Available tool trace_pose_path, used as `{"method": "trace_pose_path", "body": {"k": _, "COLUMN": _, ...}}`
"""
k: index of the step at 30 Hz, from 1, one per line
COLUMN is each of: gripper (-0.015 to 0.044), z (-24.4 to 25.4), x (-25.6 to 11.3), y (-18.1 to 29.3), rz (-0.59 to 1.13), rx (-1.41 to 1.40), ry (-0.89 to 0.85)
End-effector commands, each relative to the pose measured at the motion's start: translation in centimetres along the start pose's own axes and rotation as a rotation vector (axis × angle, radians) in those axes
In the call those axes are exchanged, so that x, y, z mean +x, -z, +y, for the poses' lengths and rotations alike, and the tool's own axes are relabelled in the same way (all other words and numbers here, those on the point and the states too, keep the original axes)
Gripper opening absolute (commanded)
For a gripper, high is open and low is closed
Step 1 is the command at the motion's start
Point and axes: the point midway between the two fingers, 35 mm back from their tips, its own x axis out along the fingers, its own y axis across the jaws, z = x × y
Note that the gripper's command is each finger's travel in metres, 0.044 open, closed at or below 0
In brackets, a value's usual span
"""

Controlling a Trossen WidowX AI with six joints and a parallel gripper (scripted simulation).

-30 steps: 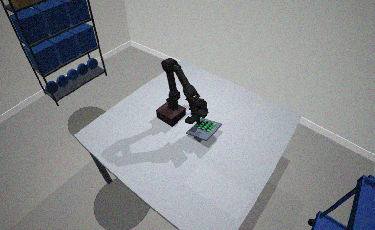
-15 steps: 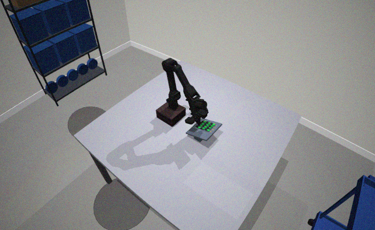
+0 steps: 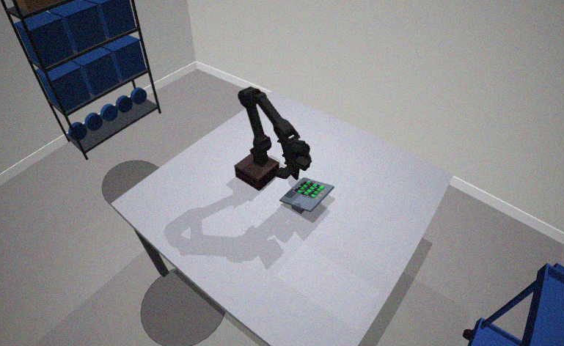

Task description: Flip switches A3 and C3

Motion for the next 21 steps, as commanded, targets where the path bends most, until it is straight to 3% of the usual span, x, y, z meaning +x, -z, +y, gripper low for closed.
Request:
{"method": "trace_pose_path", "body": {"k": 1, "gripper": 0.0000, "z": 0.0, "x": -1.8, "y": -0.2, "rz": -0.005, "rx": -0.007, "ry": -0.002}}
{"method": "trace_pose_path", "body": {"k": 9, "gripper": 0.0000, "z": 1.1, "x": -2.5, "y": -5.0, "rz": -0.009, "rx": -0.007, "ry": -0.003}}
{"method": "trace_pose_path", "body": {"k": 21, "gripper": 0.0000, "z": 1.2, "x": -2.6, "y": -5.1, "rz": -0.009, "rx": -0.006, "ry": -0.003}}
